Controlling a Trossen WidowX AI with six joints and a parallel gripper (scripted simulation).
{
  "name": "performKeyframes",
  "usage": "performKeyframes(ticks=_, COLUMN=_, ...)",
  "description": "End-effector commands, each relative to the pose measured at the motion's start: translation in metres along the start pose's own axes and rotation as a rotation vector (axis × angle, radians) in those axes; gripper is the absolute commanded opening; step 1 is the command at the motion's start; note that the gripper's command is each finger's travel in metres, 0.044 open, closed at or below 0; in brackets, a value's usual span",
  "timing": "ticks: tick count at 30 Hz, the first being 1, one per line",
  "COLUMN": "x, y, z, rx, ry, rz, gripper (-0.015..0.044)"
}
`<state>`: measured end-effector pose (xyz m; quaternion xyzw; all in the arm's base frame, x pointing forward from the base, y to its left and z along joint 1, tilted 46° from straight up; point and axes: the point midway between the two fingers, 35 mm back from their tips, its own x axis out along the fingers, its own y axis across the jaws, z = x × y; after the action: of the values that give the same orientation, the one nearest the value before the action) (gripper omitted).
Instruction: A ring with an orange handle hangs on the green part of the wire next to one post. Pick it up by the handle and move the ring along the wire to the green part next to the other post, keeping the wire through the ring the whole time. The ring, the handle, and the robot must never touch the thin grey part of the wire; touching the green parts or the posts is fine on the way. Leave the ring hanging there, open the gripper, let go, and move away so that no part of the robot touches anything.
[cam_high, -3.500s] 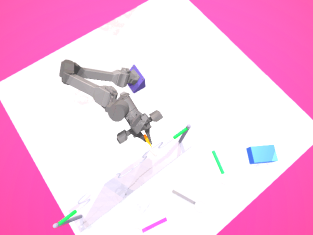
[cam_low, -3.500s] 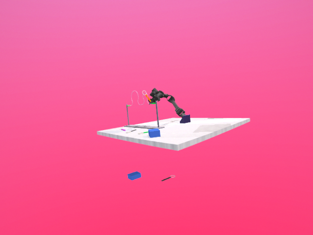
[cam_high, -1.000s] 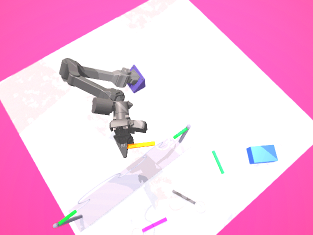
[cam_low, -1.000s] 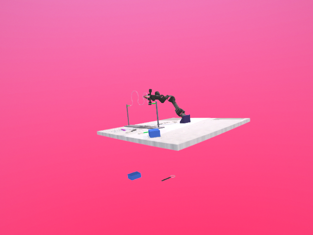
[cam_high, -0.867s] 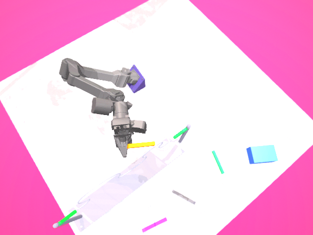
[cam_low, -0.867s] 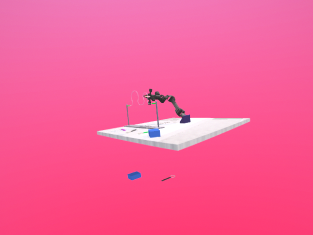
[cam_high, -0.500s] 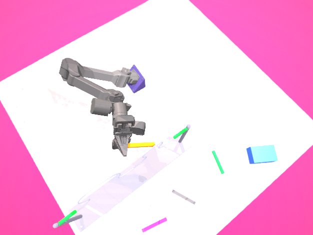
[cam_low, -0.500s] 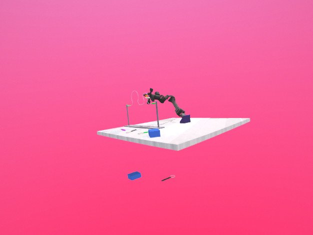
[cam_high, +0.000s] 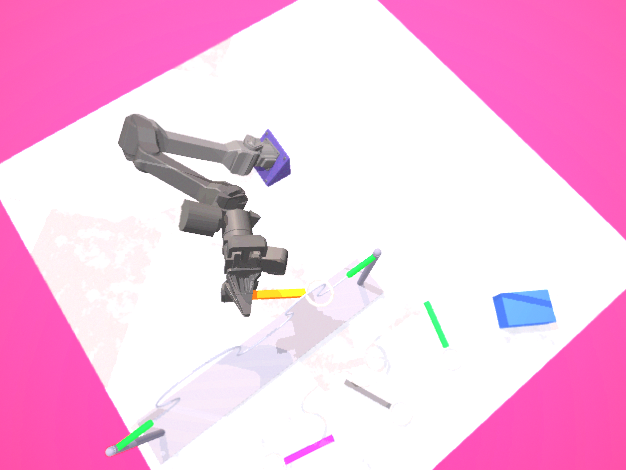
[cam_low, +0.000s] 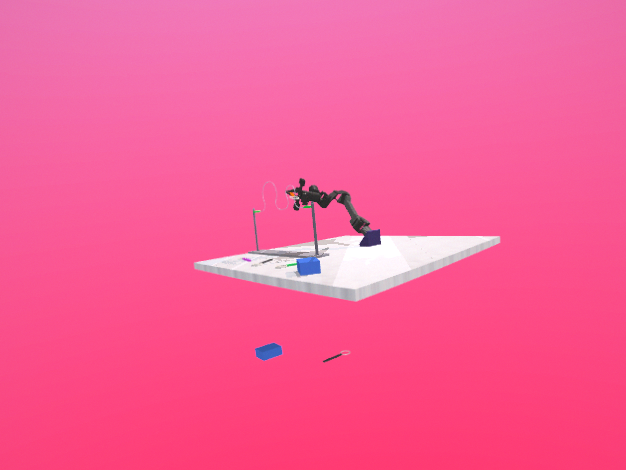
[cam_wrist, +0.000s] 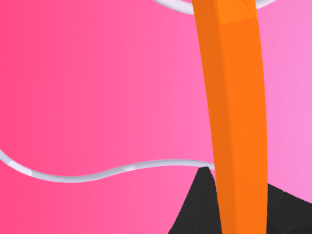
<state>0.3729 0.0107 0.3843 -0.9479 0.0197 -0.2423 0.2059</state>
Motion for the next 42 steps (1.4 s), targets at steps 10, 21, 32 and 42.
performKeyframes(ticks=10, x=-0.006, y=0.035, z=0.003, rx=0.182, ry=0.023, rz=0.094, gripper=-0.0150)
performKeyframes(ticks=21, x=-0.018, y=0.073, z=0.015, rx=0.409, ry=0.054, rz=0.219, gripper=-0.0150)
performKeyframes(ticks=32, x=-0.030, y=0.106, z=0.035, rx=0.640, ry=0.064, rz=0.335, gripper=-0.0150)
performKeyframes(ticks=42, x=-0.039, y=0.133, z=0.062, rx=0.875, ry=0.035, rz=0.423, gripper=-0.0150)
